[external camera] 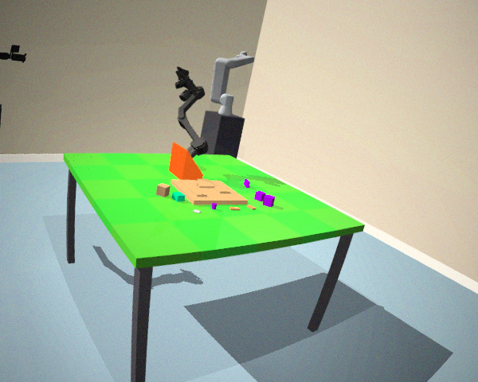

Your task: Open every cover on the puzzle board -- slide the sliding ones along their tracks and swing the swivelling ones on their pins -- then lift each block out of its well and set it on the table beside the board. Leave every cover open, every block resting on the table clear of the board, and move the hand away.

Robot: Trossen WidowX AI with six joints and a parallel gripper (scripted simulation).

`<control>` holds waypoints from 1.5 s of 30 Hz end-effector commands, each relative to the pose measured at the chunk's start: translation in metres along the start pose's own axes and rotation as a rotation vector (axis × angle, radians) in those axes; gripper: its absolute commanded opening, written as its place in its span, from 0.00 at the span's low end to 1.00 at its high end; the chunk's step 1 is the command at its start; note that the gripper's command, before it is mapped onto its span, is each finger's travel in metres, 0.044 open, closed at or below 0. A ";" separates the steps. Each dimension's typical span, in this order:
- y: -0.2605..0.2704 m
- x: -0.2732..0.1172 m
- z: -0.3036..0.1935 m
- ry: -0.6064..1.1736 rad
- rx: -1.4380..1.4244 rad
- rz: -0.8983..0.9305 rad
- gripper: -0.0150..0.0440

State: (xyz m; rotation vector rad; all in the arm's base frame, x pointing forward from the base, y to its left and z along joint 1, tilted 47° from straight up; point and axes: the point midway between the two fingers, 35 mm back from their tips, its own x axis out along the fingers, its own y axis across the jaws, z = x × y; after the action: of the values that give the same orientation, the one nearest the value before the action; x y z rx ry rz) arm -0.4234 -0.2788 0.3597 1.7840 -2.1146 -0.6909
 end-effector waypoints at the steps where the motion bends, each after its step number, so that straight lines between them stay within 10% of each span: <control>1: 0.000 0.000 -0.001 0.000 -0.002 0.002 0.89; 15: 0.023 -0.024 -0.042 0.011 -0.145 0.130 0.26; 45: 0.045 -0.085 -0.143 0.074 -0.464 0.380 0.25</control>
State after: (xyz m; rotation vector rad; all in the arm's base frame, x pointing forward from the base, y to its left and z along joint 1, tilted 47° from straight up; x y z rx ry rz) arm -0.3793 -0.2210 0.4991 1.1595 -1.9724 -0.8906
